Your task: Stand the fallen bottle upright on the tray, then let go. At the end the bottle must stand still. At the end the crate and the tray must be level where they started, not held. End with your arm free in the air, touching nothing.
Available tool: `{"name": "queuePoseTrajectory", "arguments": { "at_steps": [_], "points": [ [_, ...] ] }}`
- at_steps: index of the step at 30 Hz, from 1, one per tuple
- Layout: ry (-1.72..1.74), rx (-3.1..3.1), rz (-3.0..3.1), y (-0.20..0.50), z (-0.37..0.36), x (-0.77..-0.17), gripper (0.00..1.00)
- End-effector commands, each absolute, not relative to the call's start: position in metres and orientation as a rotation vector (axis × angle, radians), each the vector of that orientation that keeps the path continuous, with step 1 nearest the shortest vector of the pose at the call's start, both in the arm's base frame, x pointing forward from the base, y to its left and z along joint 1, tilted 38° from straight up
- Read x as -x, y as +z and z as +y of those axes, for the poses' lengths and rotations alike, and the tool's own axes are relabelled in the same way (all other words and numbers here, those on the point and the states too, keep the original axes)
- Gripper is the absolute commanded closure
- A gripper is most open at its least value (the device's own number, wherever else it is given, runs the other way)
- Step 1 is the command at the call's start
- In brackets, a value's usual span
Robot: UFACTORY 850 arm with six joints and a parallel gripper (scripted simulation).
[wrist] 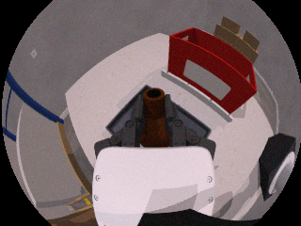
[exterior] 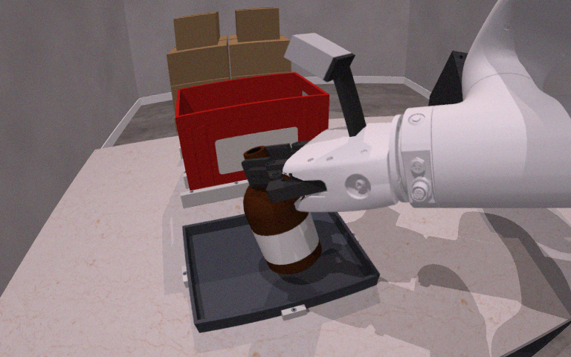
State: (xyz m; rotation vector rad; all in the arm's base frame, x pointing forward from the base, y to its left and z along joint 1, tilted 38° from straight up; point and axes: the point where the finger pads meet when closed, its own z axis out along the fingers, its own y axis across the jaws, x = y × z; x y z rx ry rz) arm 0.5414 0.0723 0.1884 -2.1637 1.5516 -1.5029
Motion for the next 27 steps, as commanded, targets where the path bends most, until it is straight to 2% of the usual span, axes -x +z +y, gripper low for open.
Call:
{"name": "queuePoseTrajectory", "arguments": {
  "at_steps": [1,27],
  "points": [
    [-1.504,2.163,1.552,0.185,0.075,-0.543,1.0],
    [-1.504,2.163,1.552,0.171,0.085,-0.547,1.0]
  ]
}}
